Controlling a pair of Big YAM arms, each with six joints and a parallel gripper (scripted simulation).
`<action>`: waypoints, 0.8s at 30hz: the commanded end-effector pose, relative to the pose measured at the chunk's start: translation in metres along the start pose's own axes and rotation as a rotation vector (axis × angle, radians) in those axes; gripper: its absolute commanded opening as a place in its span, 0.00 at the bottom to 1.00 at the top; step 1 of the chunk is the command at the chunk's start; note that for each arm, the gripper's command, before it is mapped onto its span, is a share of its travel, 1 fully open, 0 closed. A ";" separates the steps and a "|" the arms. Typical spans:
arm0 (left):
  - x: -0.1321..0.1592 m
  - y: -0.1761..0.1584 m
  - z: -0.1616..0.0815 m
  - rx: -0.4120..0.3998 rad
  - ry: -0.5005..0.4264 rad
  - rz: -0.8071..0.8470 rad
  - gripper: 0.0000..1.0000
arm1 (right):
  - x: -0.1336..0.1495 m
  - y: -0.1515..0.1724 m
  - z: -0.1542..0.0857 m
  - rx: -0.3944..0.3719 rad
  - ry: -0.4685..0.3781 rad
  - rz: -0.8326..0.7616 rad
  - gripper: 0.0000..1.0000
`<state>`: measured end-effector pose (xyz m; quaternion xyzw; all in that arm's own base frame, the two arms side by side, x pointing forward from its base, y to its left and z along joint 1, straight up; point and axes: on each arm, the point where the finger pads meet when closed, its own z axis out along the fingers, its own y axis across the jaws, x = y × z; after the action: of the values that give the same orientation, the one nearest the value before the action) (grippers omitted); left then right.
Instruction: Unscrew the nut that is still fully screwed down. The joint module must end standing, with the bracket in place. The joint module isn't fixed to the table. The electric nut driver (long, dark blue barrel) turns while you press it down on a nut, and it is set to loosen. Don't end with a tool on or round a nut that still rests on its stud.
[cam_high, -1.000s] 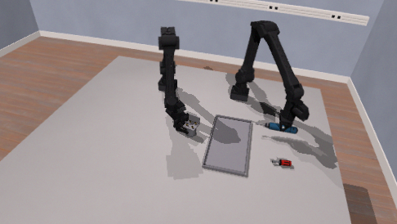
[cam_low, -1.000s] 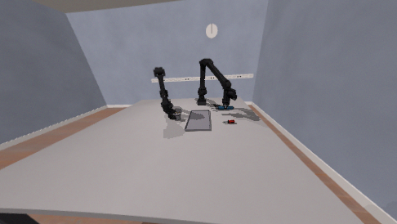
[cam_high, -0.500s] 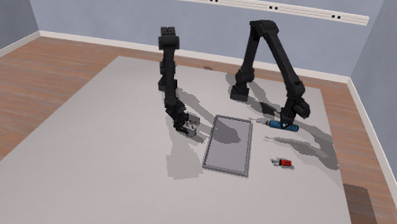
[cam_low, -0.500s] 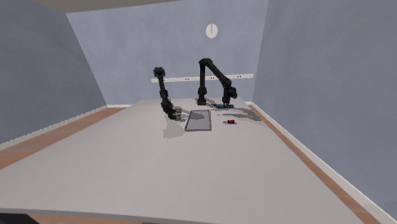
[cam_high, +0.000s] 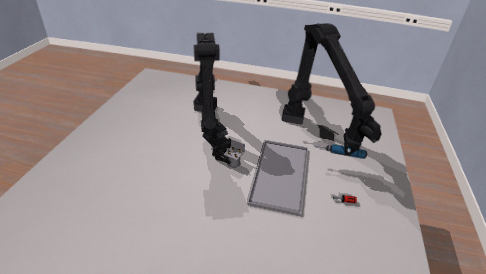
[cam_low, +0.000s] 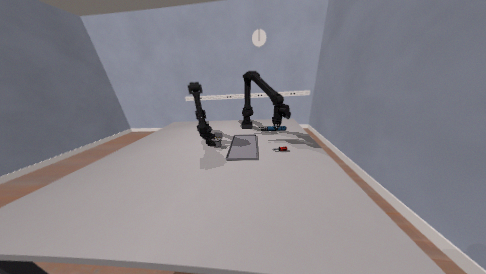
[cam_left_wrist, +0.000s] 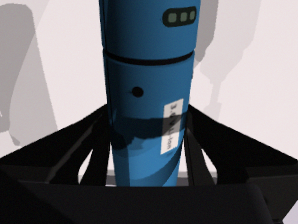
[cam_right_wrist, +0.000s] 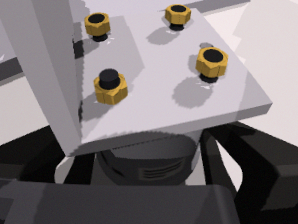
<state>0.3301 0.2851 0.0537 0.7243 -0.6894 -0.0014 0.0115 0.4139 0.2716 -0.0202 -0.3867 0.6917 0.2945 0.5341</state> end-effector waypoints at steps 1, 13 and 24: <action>-0.017 -0.025 -0.046 0.076 -0.056 0.015 0.42 | -0.005 -0.003 0.003 0.002 -0.011 -0.004 0.59; -0.016 -0.024 -0.058 0.077 -0.057 0.015 0.42 | -0.005 -0.003 0.003 0.002 -0.011 -0.004 0.59; -0.015 -0.023 -0.073 0.077 -0.057 0.015 0.42 | -0.005 -0.003 0.003 0.002 -0.011 -0.004 0.59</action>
<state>0.3301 0.2851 0.0850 0.7243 -0.6894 -0.0013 0.0107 0.4139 0.2716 -0.0202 -0.3867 0.6917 0.2945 0.5341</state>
